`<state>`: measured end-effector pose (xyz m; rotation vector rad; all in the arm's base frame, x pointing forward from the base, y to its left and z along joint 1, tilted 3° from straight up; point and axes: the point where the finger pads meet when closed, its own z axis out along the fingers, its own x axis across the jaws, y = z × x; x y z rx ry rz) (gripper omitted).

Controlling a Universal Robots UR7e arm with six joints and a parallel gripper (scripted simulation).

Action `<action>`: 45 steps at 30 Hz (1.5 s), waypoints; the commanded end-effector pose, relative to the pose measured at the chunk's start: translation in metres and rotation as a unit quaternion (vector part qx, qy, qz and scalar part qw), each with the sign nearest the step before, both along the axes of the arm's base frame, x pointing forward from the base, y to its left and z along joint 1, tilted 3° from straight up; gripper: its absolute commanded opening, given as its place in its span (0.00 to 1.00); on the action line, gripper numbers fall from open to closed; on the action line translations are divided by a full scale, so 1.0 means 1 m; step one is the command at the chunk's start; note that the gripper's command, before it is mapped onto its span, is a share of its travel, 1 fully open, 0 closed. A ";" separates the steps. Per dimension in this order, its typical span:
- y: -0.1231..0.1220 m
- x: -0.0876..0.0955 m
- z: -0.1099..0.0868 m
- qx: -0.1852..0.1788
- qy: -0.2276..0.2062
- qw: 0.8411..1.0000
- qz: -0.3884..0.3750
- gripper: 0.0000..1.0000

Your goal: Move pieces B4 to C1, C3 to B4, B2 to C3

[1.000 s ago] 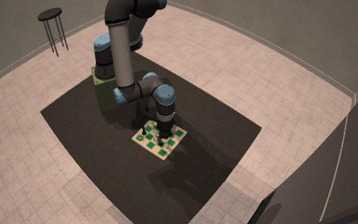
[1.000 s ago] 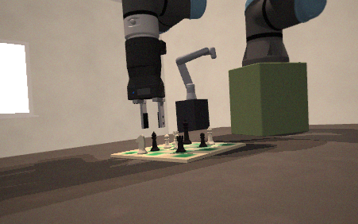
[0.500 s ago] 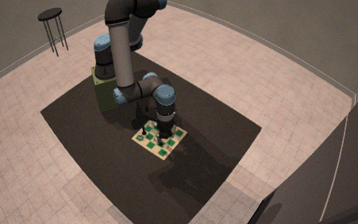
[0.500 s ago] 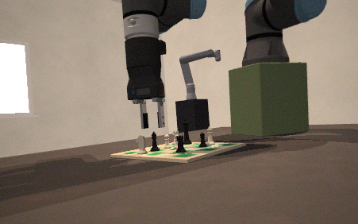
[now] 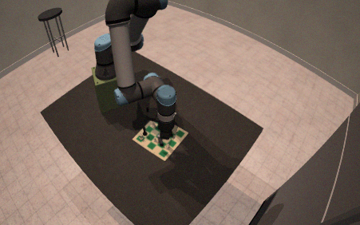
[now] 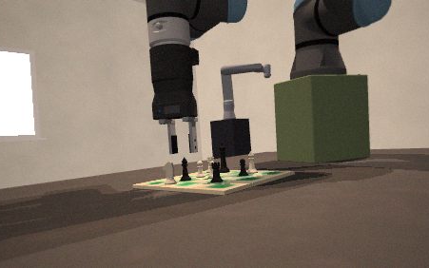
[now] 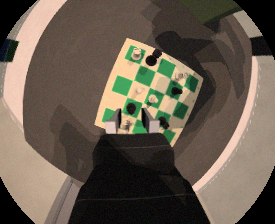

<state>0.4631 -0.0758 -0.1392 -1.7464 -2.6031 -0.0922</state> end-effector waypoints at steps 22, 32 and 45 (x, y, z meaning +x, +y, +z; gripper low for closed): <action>0.000 0.000 0.000 0.000 -0.001 1.000 0.000 0.73; 0.000 0.001 -0.007 0.000 -0.001 1.000 0.000 0.73; 0.001 0.001 -0.031 0.000 -0.001 1.000 0.000 0.73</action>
